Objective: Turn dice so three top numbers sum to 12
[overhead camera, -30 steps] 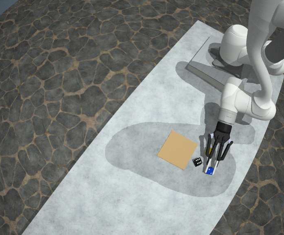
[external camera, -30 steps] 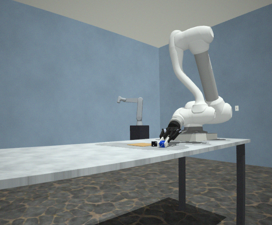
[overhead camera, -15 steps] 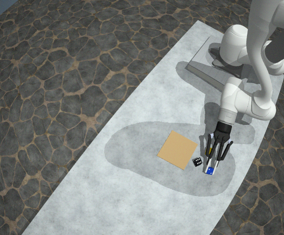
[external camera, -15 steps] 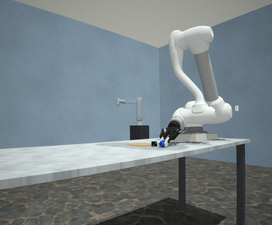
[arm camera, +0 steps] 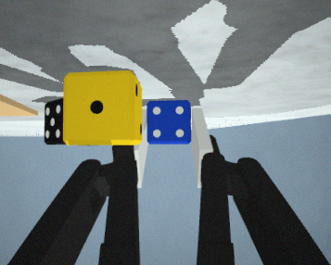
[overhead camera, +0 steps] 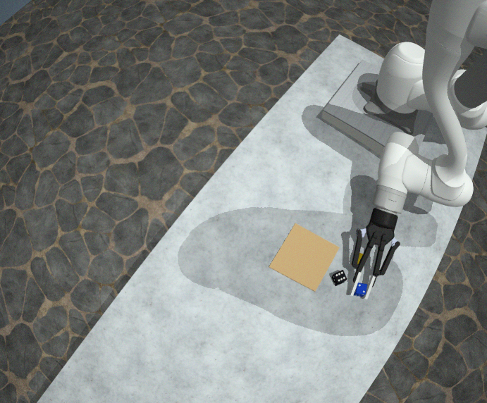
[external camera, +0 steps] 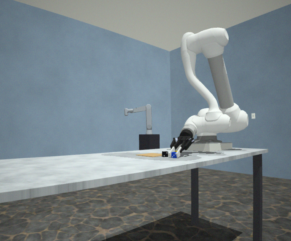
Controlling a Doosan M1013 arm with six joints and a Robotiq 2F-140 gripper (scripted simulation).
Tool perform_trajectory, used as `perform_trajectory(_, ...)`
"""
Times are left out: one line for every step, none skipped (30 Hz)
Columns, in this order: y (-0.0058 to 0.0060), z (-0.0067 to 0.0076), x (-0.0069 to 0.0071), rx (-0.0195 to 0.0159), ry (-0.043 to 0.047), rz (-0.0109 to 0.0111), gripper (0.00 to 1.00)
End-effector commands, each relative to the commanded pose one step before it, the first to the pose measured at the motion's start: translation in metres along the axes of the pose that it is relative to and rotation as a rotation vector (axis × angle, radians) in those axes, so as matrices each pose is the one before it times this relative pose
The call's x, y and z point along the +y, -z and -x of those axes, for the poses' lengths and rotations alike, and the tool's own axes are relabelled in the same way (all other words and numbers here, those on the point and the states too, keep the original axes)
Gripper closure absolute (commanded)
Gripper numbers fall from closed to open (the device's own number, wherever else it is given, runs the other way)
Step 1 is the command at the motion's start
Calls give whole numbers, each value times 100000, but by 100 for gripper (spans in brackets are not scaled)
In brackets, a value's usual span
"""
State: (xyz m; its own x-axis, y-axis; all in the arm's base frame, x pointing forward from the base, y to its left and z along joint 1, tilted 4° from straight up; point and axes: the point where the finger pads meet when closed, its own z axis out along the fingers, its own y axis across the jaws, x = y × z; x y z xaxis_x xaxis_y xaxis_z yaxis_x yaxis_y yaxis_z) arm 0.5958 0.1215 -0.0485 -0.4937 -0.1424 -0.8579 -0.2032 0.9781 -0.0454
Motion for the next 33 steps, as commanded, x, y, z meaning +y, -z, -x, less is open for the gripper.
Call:
perform_trajectory(2,11,5,-18,-17,10,74)
perform_trajectory(0,0,0,0,0,0,74)
perform_trajectory(0,0,0,0,0,0,74)
perform_trajectory(0,0,0,0,0,0,72)
perform_trajectory(0,0,0,0,0,0,72)
perform_trajectory(0,0,0,0,0,0,72)
perform_trajectory(0,0,0,0,0,0,72)
perform_trajectory(0,0,0,0,0,0,72)
perform_trajectory(0,0,0,0,0,0,72)
perform_trajectory(0,0,0,0,0,0,72)
perform_trajectory(0,0,0,0,0,0,72)
perform_trajectory(0,0,0,0,0,0,72)
perform_trajectory(0,0,0,0,0,0,72)
perform_trajectory(0,0,0,0,0,0,72)
perform_trajectory(0,0,0,0,0,0,72)
perform_trajectory(0,0,0,0,0,0,72)
perform_trajectory(0,0,0,0,0,0,72)
perform_trajectory(0,0,0,0,0,0,72)
perform_trajectory(0,0,0,0,0,0,72)
perform_trajectory(0,0,0,0,0,0,72)
perform_trajectory(0,0,0,0,0,0,72)
perform_trajectory(0,0,0,0,0,0,72)
perform_trajectory(0,0,0,0,0,0,72)
perform_trajectory(0,0,0,0,0,0,72)
perform_trajectory(0,0,0,0,0,0,72)
perform_trajectory(0,0,0,0,0,0,72)
perform_trajectory(0,0,0,0,0,0,72)
perform_trajectory(0,0,0,0,0,0,72)
perform_trajectory(0,0,0,0,0,0,72)
perform_trajectory(0,0,0,0,0,0,72)
perform_trajectory(0,0,0,0,0,0,72)
perform_trajectory(0,0,0,0,0,0,72)
perform_trajectory(0,0,0,0,0,0,72)
